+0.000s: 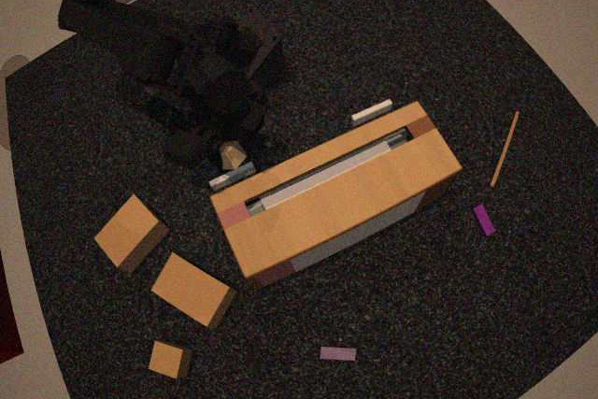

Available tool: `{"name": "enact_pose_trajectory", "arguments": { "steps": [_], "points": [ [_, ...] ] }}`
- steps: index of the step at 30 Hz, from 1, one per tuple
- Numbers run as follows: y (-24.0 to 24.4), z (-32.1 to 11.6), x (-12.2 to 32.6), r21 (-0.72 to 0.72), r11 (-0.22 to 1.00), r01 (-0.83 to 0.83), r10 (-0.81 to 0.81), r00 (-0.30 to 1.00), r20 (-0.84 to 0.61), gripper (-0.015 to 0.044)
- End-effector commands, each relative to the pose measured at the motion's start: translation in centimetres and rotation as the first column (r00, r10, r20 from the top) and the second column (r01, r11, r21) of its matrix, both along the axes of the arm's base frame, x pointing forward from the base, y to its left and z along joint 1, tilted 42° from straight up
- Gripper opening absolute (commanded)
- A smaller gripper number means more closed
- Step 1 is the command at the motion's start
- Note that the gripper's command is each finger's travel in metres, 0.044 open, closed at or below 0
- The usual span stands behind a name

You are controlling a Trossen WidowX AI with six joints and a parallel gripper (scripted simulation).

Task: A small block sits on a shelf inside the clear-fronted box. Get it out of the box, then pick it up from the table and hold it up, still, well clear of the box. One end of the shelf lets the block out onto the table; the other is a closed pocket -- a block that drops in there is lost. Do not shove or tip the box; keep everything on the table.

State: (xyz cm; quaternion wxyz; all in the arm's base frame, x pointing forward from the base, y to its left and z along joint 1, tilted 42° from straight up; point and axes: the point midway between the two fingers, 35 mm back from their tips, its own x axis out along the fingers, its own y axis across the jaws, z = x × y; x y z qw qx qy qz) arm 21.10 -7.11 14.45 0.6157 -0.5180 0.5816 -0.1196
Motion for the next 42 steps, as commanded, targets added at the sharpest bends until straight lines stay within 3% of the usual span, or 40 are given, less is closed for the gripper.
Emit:
{"name": "enact_pose_trajectory", "arguments": {
  "steps": [1,11,22,32,42],
  "points": [
    [0.3,0.4,0.1,-0.057,0.993,-0.107,0.099,0.987,-0.124,0.0000],
    [0.8,1.0,0.1,-0.129,0.922,-0.366,0.279,0.855,-0.437,0.0000],
    [1.4,1.7,0.1,-0.106,0.773,-0.625,0.361,0.572,-0.737,0.0000],
    [2.0,2.4,0.1,0.004,0.604,-0.797,0.318,0.236,-0.918,0.0000],
    [2.6,3.1,0.2,0.178,0.436,-0.882,0.168,-0.115,-0.979,0.0000]
  ]
}}
